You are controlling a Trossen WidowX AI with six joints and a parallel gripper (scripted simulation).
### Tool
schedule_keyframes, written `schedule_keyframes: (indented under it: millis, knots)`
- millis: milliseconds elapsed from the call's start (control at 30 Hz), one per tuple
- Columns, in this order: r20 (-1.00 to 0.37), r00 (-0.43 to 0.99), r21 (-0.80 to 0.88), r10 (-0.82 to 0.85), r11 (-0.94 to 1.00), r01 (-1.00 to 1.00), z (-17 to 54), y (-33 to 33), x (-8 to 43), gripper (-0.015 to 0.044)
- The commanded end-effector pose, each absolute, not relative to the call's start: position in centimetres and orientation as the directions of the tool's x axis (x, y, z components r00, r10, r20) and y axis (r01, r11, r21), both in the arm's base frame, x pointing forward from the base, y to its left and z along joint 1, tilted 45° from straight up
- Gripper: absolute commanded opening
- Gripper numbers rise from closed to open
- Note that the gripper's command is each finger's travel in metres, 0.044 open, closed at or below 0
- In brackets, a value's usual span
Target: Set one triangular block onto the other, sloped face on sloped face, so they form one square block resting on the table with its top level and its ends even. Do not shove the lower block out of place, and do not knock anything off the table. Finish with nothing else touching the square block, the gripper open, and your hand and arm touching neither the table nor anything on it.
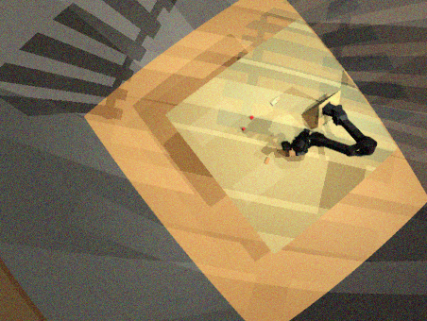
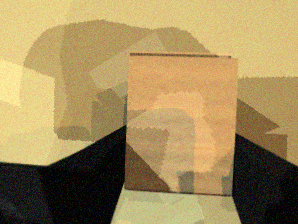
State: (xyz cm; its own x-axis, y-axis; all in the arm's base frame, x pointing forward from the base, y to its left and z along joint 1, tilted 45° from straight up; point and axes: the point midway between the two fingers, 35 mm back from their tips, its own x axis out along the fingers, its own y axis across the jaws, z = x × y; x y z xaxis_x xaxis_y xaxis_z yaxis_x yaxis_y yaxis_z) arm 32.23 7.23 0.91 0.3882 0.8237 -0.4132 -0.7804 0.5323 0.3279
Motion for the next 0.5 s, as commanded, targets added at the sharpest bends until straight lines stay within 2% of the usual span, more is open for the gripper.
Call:
schedule_keyframes:
  millis: [0,467]
  knots:
    - [-0.414,0.390,0.331,0.822,0.535,-0.777,0.74,7.45,32.25,0.0000]
    - [-0.414,0.391,0.332,0.822,0.536,-0.776,0.69,7.60,32.29,0.0000]
